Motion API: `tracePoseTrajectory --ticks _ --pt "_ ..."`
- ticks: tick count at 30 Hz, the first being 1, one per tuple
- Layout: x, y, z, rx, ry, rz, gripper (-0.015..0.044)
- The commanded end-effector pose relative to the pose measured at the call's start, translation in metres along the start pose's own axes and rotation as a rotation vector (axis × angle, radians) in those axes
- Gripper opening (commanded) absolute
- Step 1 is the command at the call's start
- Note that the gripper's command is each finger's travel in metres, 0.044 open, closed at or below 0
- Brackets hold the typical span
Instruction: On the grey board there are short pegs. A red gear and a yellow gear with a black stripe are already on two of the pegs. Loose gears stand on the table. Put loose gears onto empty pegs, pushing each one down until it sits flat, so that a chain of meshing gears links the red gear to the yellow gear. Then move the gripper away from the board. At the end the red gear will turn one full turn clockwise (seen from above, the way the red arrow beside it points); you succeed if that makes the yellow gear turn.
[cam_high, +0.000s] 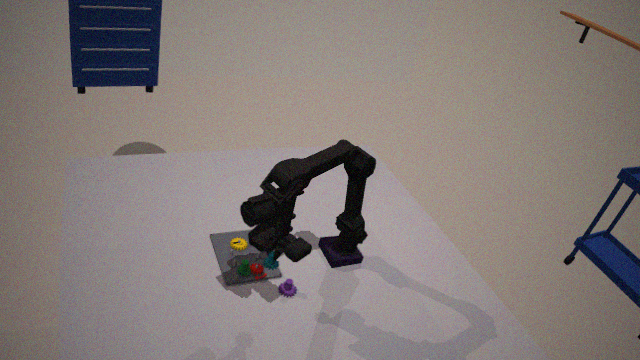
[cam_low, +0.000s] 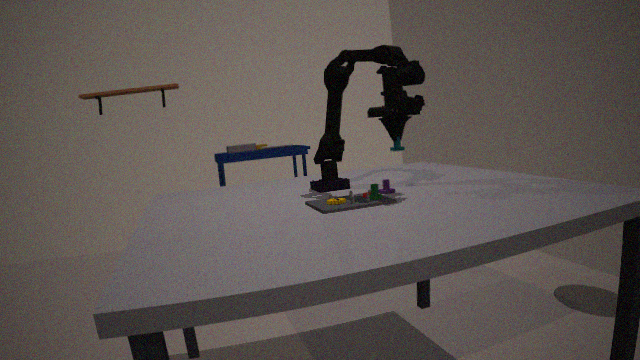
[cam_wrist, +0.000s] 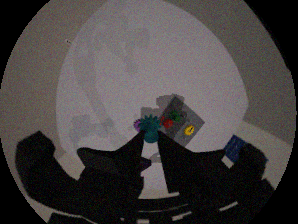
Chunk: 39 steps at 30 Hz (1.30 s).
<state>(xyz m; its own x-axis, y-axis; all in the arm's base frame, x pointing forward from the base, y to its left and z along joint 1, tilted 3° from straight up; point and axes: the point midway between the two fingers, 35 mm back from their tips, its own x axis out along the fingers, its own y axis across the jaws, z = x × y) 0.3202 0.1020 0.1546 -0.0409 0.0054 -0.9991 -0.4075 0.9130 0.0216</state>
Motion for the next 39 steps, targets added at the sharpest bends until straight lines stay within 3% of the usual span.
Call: tracePoseTrajectory --ticks 1,39 --pt "-0.01 0.0 -0.002 -0.003 -0.007 0.0 0.0" --pt "0.043 -0.091 0.001 -0.001 -0.007 -0.008 0.0"
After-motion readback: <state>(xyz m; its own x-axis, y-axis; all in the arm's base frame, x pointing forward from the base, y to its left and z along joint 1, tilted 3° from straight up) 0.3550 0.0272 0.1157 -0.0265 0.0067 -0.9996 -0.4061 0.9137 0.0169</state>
